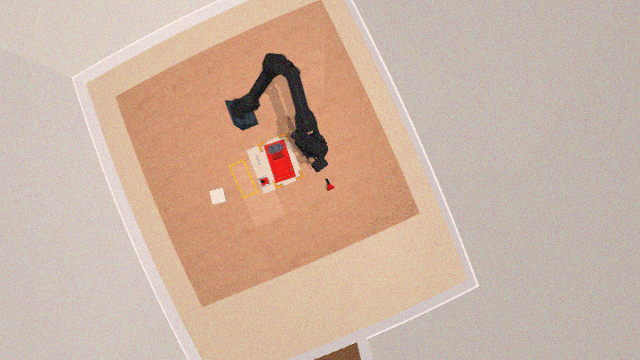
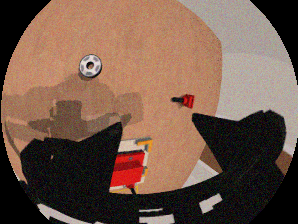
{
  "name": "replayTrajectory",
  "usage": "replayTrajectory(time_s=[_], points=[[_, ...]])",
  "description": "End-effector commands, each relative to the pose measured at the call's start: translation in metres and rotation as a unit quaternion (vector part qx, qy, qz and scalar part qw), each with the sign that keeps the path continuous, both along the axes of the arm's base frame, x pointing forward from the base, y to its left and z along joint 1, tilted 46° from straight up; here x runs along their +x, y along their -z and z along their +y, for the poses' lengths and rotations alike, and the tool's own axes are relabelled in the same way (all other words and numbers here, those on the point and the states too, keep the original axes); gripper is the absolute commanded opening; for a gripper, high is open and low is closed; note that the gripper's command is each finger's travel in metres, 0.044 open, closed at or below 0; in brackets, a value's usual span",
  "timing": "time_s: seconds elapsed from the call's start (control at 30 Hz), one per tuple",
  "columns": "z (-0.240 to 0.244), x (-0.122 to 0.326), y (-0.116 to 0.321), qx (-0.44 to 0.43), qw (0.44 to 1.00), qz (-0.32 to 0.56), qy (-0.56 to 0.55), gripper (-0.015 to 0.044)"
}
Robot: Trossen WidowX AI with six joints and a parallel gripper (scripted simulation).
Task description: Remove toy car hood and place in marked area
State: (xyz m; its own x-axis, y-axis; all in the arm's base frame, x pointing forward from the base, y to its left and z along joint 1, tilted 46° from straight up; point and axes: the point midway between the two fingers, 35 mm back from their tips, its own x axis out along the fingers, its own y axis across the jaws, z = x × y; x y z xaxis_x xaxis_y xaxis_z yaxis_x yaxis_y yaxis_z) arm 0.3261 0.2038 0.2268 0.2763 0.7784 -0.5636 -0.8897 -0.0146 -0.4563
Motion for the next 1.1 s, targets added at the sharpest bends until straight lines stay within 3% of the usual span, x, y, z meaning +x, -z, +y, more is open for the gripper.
replayTrajectory(time_s=[0.0, 0.1, 0.23, 0.47, 0.57, 1.07], points=[[-0.018, 0.009, 0.022, 0.002, 0.993, 0.106, 0.060, 0.0440], [-0.036, 0.015, 0.041, 0.005, 0.970, 0.209, 0.123, 0.0440], [-0.063, 0.017, 0.069, 0.012, 0.898, 0.377, 0.228, 0.0440], [-0.111, 0.009, 0.106, 0.024, 0.676, 0.623, 0.393, 0.0440], [-0.125, 0.004, 0.115, 0.026, 0.584, 0.685, 0.436, 0.0440], [-0.123, 0.004, 0.118, 0.026, 0.577, 0.689, 0.438, 0.0440]])
